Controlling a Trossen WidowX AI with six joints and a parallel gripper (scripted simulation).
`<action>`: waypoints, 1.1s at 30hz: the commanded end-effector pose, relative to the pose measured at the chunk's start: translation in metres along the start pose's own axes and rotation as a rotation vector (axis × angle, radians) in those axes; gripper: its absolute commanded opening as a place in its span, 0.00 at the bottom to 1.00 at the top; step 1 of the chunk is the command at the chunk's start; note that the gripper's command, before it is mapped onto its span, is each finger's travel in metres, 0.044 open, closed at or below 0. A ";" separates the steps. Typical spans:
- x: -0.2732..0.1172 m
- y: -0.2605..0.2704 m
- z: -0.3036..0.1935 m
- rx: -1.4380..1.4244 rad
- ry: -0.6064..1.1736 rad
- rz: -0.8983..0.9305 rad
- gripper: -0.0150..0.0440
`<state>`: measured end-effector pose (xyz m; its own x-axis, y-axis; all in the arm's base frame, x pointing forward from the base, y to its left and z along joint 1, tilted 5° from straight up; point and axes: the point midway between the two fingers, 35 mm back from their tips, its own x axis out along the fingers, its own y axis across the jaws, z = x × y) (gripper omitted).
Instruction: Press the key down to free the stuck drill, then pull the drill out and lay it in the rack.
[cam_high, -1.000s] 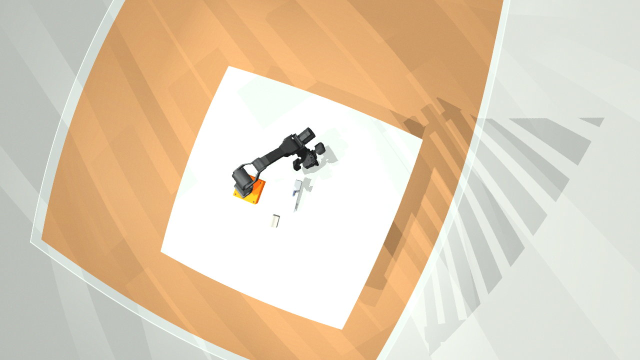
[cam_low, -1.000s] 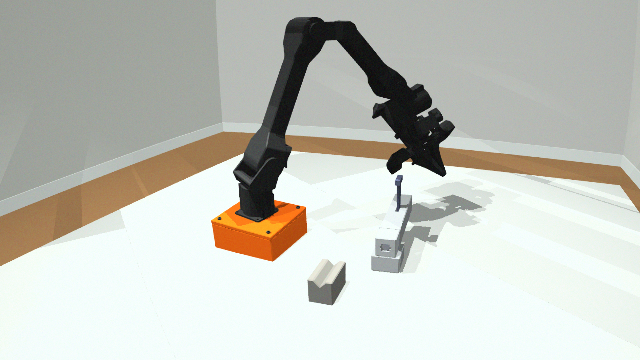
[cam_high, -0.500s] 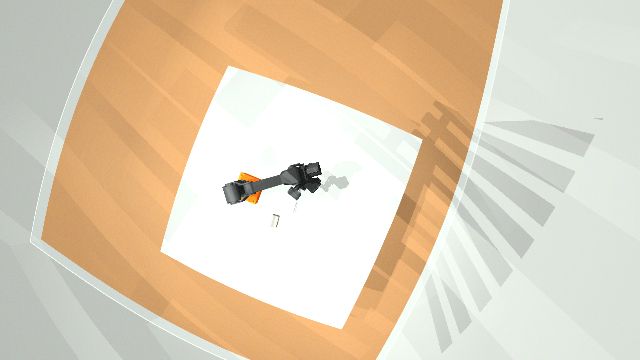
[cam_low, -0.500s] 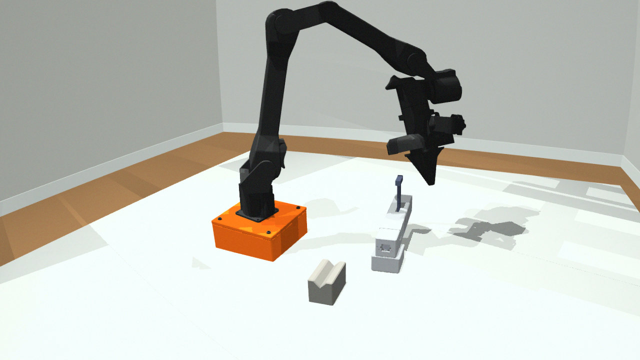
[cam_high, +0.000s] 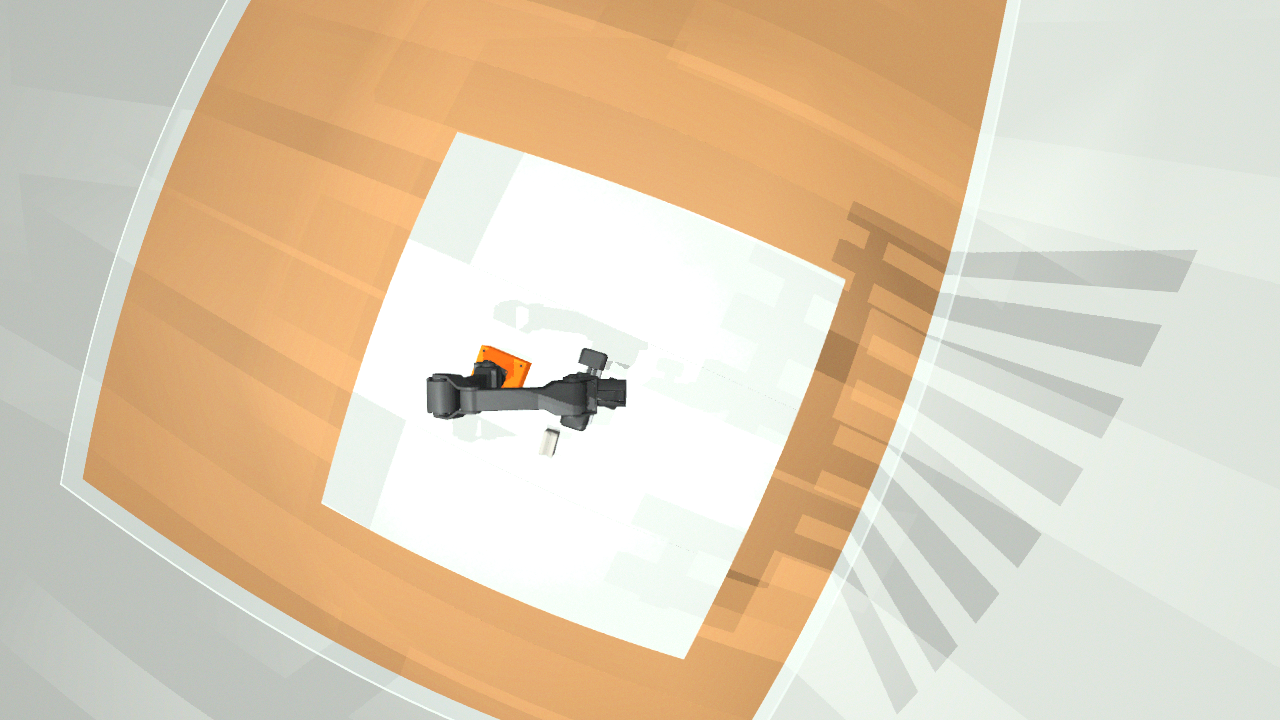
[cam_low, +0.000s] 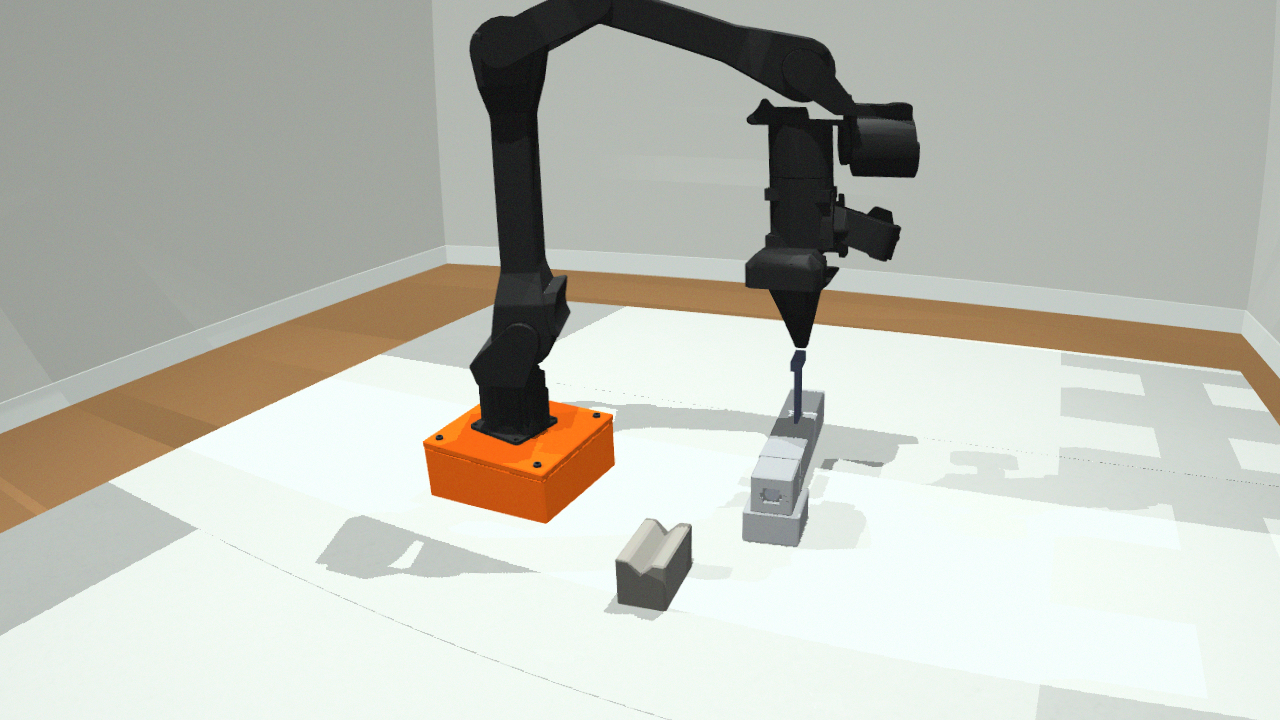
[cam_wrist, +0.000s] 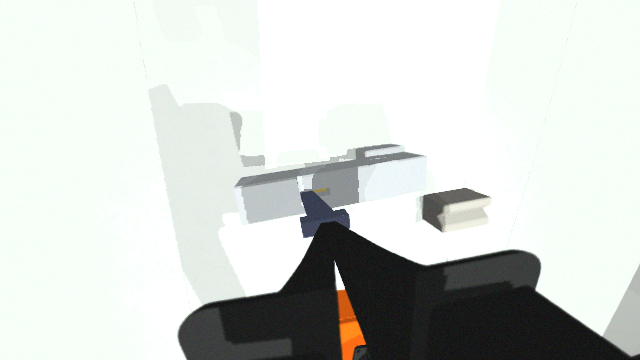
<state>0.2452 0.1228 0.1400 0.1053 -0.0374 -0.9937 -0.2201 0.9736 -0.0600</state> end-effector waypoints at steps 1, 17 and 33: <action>-0.003 -0.001 -0.002 -0.021 0.007 0.017 0.25; 0.012 0.000 -0.006 -0.022 0.008 0.017 0.25; 0.010 0.000 -0.009 -0.022 0.008 0.017 0.25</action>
<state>0.2415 0.1206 0.1312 0.1056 -0.0221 -0.9942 -0.2383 0.9701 -0.0469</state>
